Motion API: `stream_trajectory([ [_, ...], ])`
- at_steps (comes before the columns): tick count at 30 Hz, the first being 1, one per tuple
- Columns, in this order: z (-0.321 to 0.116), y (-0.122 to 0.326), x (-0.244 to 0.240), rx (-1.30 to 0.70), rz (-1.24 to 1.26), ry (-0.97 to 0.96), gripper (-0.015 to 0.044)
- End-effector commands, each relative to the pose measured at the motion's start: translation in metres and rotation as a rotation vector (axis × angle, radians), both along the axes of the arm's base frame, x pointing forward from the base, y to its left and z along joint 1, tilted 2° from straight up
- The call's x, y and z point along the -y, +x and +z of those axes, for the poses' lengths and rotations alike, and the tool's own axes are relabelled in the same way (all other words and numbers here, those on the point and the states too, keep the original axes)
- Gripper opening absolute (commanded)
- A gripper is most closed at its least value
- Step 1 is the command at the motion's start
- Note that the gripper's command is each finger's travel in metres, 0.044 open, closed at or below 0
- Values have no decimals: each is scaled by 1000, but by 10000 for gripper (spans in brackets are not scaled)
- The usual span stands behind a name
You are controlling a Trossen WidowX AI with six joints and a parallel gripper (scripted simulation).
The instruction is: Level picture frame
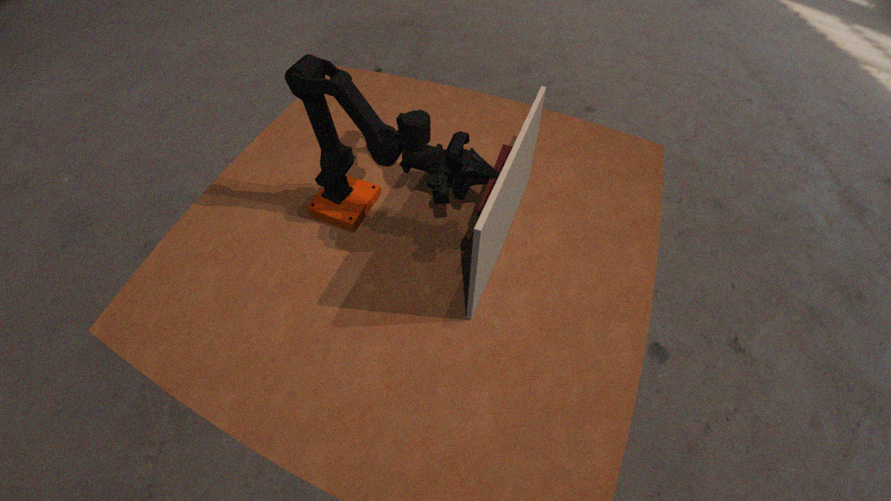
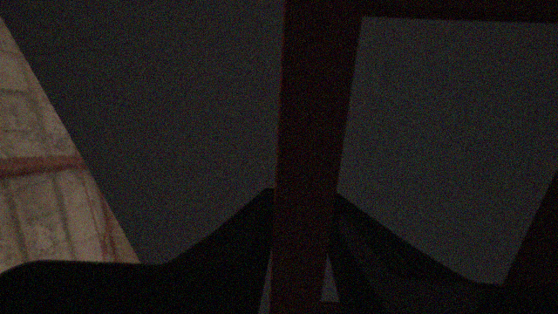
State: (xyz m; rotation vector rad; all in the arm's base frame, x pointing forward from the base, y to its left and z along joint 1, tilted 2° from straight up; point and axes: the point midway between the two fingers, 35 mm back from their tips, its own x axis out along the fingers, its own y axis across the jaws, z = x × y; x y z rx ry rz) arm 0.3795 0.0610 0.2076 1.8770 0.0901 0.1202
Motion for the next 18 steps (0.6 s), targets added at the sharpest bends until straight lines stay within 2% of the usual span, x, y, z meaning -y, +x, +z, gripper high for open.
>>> stream_trajectory([
  [1,5,1,0,11,-4,8,0],
  [18,7,0,-4,11,-4,9,0],
])
